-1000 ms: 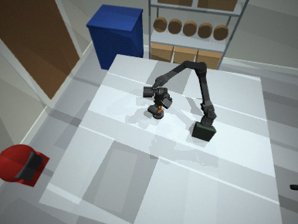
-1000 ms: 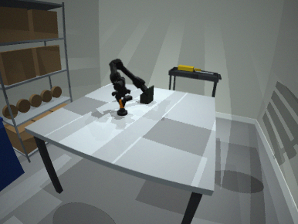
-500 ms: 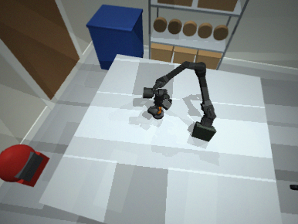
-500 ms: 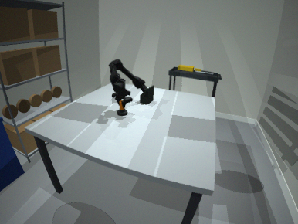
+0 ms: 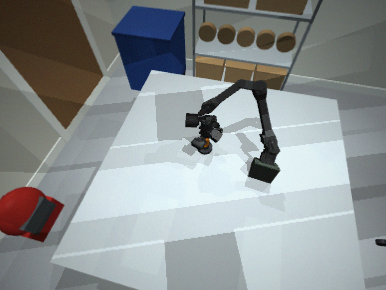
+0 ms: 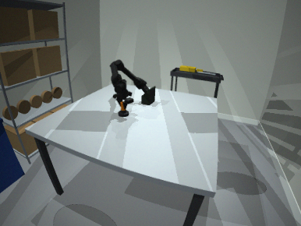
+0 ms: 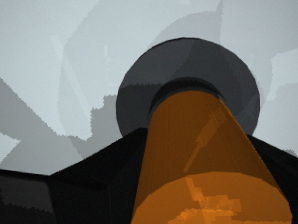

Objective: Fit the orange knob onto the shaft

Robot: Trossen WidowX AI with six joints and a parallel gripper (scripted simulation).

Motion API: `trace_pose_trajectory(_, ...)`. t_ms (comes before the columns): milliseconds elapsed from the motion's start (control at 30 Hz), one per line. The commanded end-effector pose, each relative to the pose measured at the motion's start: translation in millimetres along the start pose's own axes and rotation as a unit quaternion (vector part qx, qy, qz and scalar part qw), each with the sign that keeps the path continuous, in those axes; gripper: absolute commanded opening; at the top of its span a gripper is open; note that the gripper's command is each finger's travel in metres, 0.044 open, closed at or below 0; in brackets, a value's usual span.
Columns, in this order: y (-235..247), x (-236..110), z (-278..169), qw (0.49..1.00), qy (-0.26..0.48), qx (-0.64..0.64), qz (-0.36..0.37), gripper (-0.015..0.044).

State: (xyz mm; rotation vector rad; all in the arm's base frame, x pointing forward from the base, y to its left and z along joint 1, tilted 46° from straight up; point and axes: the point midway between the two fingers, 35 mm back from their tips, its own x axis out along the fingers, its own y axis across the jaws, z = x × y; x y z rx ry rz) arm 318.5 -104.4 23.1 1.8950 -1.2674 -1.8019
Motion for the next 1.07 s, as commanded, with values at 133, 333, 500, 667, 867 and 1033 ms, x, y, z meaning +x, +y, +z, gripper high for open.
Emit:
trace_pose_trajectory(133, 0, -1, 0, 1.0, 0.0, 0.0, 0.0, 0.0368)
trace_pose_trajectory(333, 0, -1, 0, 1.0, 0.0, 0.0, 0.0, 0.044)
trace_pose_trajectory(500, -1, -3, 0, 1.0, 0.001, 0.001, -0.001, 0.044)
trace_pose_trajectory(667, -4, -73, -2, 1.0, 0.001, 0.005, -0.006, 0.044)
trace_pose_trajectory(867, -3, -96, -2, 1.0, 0.0, -0.001, -0.002, 0.044)
trace_pose_trajectory(1033, -3, -96, -2, 1.0, 0.0, -0.001, -0.002, 0.044)
